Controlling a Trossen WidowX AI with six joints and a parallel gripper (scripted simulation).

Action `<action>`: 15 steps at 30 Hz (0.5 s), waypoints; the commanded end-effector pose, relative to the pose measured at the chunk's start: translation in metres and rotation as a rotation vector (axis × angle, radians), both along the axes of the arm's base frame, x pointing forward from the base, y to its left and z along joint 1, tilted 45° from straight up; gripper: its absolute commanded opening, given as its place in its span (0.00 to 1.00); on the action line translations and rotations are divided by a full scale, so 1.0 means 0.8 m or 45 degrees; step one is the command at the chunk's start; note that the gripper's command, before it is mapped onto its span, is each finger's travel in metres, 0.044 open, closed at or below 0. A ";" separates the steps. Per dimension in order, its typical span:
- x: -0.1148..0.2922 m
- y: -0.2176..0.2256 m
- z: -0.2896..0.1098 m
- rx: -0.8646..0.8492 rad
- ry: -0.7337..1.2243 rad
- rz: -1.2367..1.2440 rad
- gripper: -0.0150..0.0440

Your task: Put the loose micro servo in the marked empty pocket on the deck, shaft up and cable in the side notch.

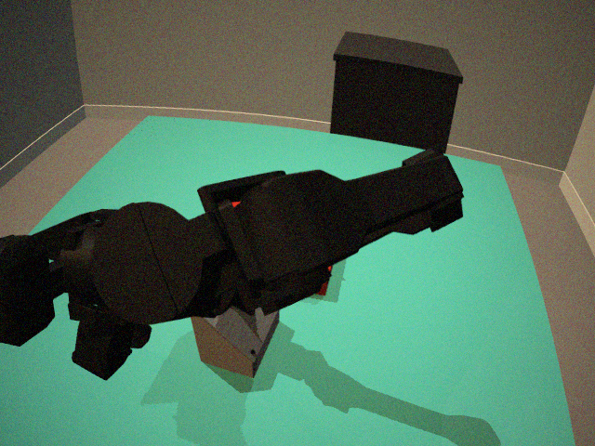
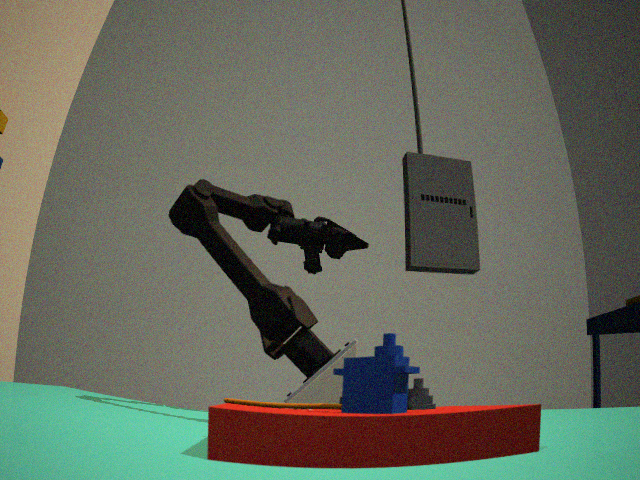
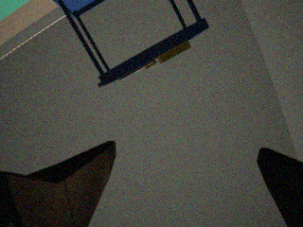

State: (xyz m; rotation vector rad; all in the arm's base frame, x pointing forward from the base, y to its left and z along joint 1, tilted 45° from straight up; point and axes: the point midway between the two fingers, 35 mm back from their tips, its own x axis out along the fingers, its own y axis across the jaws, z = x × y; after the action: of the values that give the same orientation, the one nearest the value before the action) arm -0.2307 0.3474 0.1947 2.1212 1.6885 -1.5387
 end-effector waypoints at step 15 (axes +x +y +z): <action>0.157 0.054 -0.047 -0.134 0.088 -0.613 1.00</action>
State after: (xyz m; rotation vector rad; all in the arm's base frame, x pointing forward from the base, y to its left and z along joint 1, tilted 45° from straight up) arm -0.1302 0.3868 0.1673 2.4904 1.2567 -1.7359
